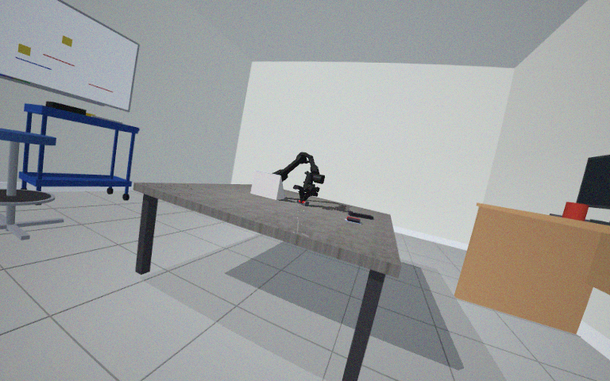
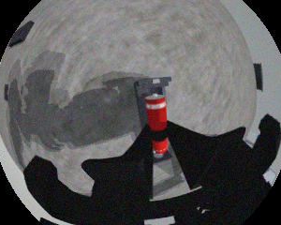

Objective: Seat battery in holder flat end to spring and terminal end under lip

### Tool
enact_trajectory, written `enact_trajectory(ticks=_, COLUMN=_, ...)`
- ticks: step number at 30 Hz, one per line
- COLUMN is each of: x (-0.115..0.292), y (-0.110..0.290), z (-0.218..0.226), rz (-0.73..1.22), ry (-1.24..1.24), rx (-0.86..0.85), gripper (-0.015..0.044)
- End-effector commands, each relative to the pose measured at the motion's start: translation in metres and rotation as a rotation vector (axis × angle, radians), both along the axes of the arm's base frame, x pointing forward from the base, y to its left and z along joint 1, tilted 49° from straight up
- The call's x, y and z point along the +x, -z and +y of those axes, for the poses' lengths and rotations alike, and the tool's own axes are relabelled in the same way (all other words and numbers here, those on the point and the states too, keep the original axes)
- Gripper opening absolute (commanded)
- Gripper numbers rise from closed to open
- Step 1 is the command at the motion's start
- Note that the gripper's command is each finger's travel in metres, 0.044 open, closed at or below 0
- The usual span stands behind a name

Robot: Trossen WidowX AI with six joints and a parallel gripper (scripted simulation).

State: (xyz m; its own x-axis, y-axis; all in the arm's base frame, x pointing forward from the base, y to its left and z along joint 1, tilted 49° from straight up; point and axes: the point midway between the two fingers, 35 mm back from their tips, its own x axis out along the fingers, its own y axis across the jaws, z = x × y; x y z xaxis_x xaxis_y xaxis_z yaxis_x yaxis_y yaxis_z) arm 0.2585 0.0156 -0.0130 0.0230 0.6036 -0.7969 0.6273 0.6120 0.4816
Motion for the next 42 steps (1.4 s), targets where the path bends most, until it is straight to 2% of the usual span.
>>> enact_trajectory(ticks=1, x=-0.001, y=0.000, z=0.002, rz=0.022, ry=-0.014, rx=0.027, gripper=0.0058)
enact_trajectory(ticks=42, x=0.012, y=0.005, z=-0.004, rz=0.053, ry=-0.046, rx=0.036, gripper=0.0058)
